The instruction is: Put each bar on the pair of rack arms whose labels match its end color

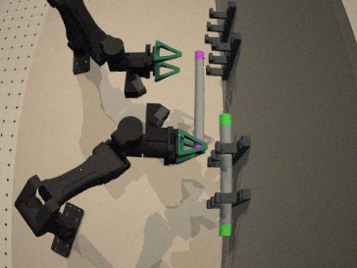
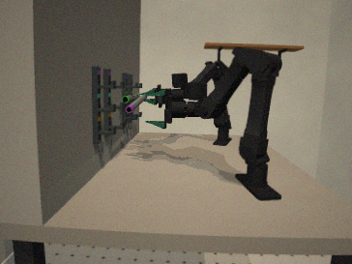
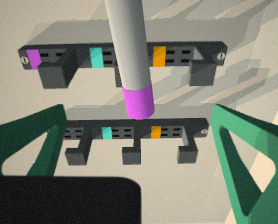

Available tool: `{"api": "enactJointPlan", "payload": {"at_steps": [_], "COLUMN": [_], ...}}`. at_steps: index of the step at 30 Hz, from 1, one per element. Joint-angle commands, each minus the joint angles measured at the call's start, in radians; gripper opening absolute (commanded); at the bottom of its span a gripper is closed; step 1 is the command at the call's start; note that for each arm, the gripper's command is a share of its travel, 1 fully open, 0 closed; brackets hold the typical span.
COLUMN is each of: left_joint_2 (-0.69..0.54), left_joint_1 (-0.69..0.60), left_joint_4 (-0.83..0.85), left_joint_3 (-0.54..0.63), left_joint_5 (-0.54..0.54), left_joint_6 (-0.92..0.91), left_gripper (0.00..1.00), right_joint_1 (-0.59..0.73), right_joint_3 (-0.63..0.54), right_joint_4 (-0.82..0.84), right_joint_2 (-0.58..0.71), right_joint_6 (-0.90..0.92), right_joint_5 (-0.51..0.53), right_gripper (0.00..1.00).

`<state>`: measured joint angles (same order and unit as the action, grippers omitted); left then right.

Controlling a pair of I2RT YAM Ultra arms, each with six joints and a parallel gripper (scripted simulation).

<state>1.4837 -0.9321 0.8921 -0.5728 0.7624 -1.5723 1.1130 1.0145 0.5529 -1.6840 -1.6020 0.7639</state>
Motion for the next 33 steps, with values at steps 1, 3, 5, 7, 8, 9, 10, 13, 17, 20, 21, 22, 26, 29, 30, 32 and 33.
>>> {"api": "enactJointPlan", "payload": {"at_steps": [1,3,5,7,8,9,10,13,17,20,21,22,26,29,30,32,33], "left_joint_2": [0.016,0.023,0.023,0.03,0.034,0.037,0.041,0.052,0.066,0.077,0.077,0.077,0.089,0.099,0.102,0.108,0.111], "left_joint_1": [0.017,0.023,0.023,0.029,0.032,0.034,0.037,0.045,0.056,0.064,0.064,0.064,0.074,0.082,0.084,0.089,0.091], "left_joint_4": [-0.006,-0.005,-0.005,-0.004,-0.004,-0.003,-0.003,-0.001,0.0,0.001,0.001,0.001,-0.001,-0.002,-0.002,-0.004,-0.004], "left_joint_3": [-0.041,-0.047,-0.047,-0.054,-0.057,-0.06,-0.063,-0.072,-0.085,-0.095,-0.095,-0.095,-0.109,-0.12,-0.124,-0.131,-0.135], "left_joint_5": [-0.018,-0.024,-0.024,-0.03,-0.032,-0.035,-0.038,-0.046,-0.057,-0.065,-0.065,-0.065,-0.075,-0.083,-0.085,-0.09,-0.092], "left_joint_6": [0.001,0.001,0.001,0.001,0.001,0.001,0.001,0.001,0.001,0.001,0.001,0.001,0.001,0.001,0.001,0.001,0.001], "left_gripper": [1.0,1.0,1.0,1.0,1.0,1.0,1.0,1.0,1.0,1.0,1.0,1.0,1.0,1.0,1.0,1.0,1.0], "right_joint_1": [-0.007,-0.007,-0.007,-0.008,-0.008,-0.008,-0.008,-0.008,-0.008,-0.008,-0.008,-0.008,-0.008,-0.008,-0.008,-0.008,-0.008], "right_joint_3": [0.025,0.023,0.023,0.023,0.022,0.022,0.022,0.021,0.02,0.019,0.019,0.019,0.018,0.017,0.017,0.016,0.016], "right_joint_4": [0.063,0.064,0.064,0.065,0.065,0.066,0.066,0.067,0.069,0.07,0.07,0.07,0.072,0.073,0.074,0.075,0.075], "right_joint_2": [0.032,0.033,0.033,0.032,0.032,0.032,0.032,0.031,0.03,0.03,0.03,0.03,0.029,0.028,0.028,0.028,0.028], "right_joint_6": [0.027,0.027,0.027,0.027,0.027,0.027,0.027,0.027,0.027,0.028,0.028,0.028,0.028,0.028,0.028,0.028,0.028], "right_joint_5": [-0.005,-0.005,-0.005,-0.005,-0.005,-0.005,-0.005,-0.005,-0.005,-0.005,-0.005,-0.005,-0.005,-0.005,-0.005,-0.005,-0.005], "right_gripper": [0.0,0.0,0.0,0.0,0.0,0.0,0.0,0.0,0.0,0.0,0.0,0.0,0.0,0.0,0.0,0.0,0.0]}}
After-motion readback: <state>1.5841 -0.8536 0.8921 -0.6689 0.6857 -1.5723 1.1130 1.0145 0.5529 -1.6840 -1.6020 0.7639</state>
